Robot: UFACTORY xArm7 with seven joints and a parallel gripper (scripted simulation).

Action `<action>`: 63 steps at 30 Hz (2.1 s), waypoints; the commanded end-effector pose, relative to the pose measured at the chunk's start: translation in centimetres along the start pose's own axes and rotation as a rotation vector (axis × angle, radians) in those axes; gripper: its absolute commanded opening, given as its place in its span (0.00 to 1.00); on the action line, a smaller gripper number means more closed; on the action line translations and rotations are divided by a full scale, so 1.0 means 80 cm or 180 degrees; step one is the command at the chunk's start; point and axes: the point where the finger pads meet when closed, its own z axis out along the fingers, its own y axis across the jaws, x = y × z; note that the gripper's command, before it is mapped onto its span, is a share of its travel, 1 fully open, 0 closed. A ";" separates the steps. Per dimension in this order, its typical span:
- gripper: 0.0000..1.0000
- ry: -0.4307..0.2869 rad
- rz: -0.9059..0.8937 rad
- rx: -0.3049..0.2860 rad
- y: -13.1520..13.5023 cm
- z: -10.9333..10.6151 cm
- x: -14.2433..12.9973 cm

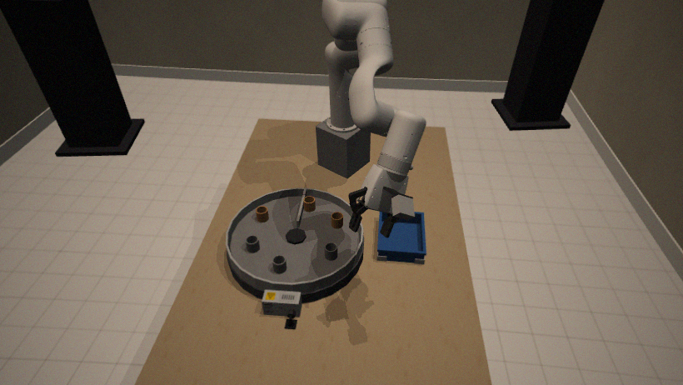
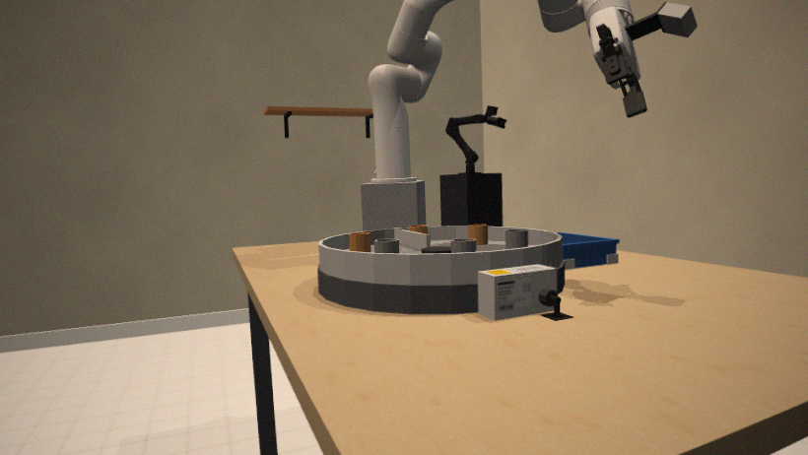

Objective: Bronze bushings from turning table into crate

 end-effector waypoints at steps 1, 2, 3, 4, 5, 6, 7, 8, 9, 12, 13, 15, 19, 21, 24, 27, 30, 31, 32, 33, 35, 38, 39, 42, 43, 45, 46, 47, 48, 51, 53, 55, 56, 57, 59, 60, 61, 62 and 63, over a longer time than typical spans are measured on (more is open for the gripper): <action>1.00 -0.0122 0.0354 0.0070 0.025 0.000 -0.046; 1.00 -0.0151 0.0415 0.0082 0.029 0.000 -0.054; 1.00 -0.0180 0.0475 0.0093 0.032 0.001 -0.062; 1.00 -0.0180 0.0475 0.0093 0.032 0.001 -0.062; 1.00 -0.0180 0.0475 0.0093 0.032 0.001 -0.062; 1.00 -0.0266 0.0658 0.0127 0.041 0.002 -0.086; 1.00 -0.0292 0.0712 0.0137 0.043 0.003 -0.094; 1.00 -0.0314 0.0761 0.0146 0.045 0.003 -0.100; 1.00 -0.0338 0.0812 0.0156 0.047 0.003 -0.107; 1.00 -0.0425 0.0999 0.0190 0.054 0.004 -0.132; 1.00 -0.0455 0.1065 0.0202 0.056 0.004 -0.141; 1.00 -0.0458 0.1069 0.0202 0.056 0.004 -0.141; 1.00 -0.0597 0.1374 0.0257 0.064 0.004 -0.182; 1.00 -0.0597 0.1374 0.0257 0.064 0.004 -0.182; 1.00 -0.0734 0.1674 0.0311 0.068 0.002 -0.222; 1.00 -0.0734 0.1674 0.0311 0.068 0.002 -0.222; 1.00 -0.0734 0.1674 0.0311 0.068 0.002 -0.222; 1.00 -0.0734 0.1674 0.0311 0.068 0.002 -0.222; 1.00 -0.0734 0.1674 0.0311 0.068 0.002 -0.222; 1.00 -0.0734 0.1674 0.0311 0.068 0.002 -0.222; 1.00 -0.0734 0.1674 0.0311 0.068 0.002 -0.222; 1.00 -0.0734 0.1674 0.0311 0.068 0.002 -0.222; 1.00 -0.0734 0.1674 0.0311 0.068 0.002 -0.222; 1.00 -0.0921 0.2085 0.0384 0.069 -0.001 -0.276; 1.00 -0.0926 0.2094 0.0386 0.069 -0.001 -0.277; 1.00 -0.0971 0.2193 0.0404 0.068 -0.002 -0.290; 1.00 -0.0995 0.2245 0.0413 0.068 -0.003 -0.297; 1.00 -0.0995 0.2245 0.0413 0.068 -0.003 -0.297; 1.00 -0.0995 0.2245 0.0413 0.068 -0.003 -0.297; 1.00 -0.0995 0.2245 0.0413 0.068 -0.003 -0.297; 1.00 -0.0995 0.2245 0.0413 0.068 -0.003 -0.297; 1.00 -0.0995 0.2245 0.0413 0.068 -0.003 -0.297; 1.00 -0.0995 0.2245 0.0413 0.068 -0.003 -0.297; 1.00 -0.0995 0.2245 0.0413 0.068 -0.003 -0.297; 1.00 -0.1117 0.2508 0.0462 0.063 -0.007 -0.330; 1.00 -0.1187 0.2658 0.0490 0.060 -0.009 -0.349; 1.00 -0.1192 0.2668 0.0492 0.059 -0.010 -0.351; 1.00 -0.1208 0.2703 0.0498 0.058 -0.010 -0.355; 1.00 -0.1231 0.2751 0.0508 0.057 -0.011 -0.361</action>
